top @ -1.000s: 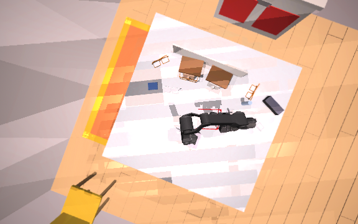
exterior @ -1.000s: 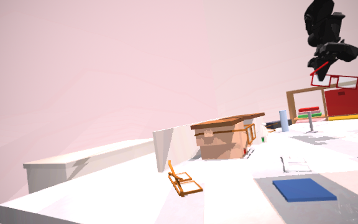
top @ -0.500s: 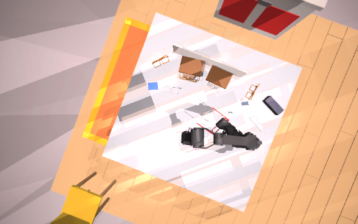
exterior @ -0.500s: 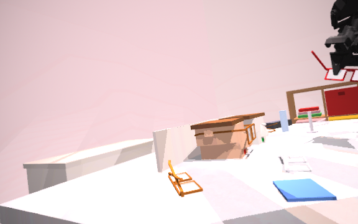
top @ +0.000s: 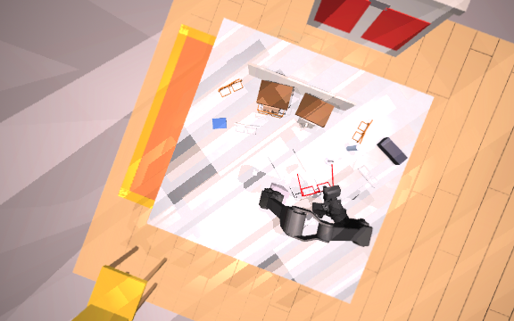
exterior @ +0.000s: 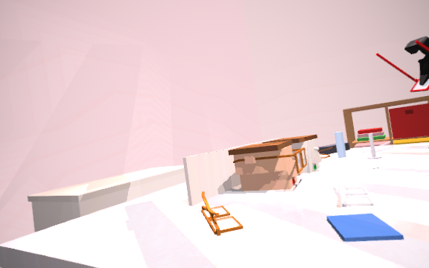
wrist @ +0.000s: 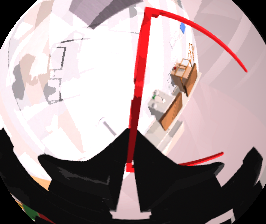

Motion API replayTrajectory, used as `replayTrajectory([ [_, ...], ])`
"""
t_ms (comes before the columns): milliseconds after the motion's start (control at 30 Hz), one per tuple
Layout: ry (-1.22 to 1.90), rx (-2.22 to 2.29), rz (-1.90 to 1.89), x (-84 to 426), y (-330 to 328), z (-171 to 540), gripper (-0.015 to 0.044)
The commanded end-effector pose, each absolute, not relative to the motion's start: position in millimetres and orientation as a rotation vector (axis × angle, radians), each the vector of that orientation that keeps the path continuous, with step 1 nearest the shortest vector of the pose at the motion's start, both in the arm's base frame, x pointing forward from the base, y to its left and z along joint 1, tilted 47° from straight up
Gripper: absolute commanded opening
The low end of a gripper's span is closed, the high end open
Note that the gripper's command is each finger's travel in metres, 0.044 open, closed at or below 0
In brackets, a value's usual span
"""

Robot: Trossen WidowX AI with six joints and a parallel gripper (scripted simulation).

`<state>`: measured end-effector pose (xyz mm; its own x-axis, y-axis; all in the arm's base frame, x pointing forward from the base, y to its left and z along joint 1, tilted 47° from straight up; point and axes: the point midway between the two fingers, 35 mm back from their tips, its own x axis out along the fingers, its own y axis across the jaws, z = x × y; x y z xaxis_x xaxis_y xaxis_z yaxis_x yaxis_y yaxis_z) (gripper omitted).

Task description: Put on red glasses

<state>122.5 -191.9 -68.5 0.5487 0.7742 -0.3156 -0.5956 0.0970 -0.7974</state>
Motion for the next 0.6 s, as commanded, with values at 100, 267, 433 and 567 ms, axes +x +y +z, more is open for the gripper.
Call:
replayTrajectory([
  [100, -0.122, -0.89, 0.941, 103.2, -197.5, -77.0, 0.0],
  [267, -0.139, -0.927, 0.954, 106.3, -194.9, -74.5, 0.0],
  [433, -0.139, -0.927, 0.954, 106.3, -194.9, -74.5, 0.0],
  [567, -0.139, -0.927, 0.954, 106.3, -194.9, -74.5, 0.0],
])
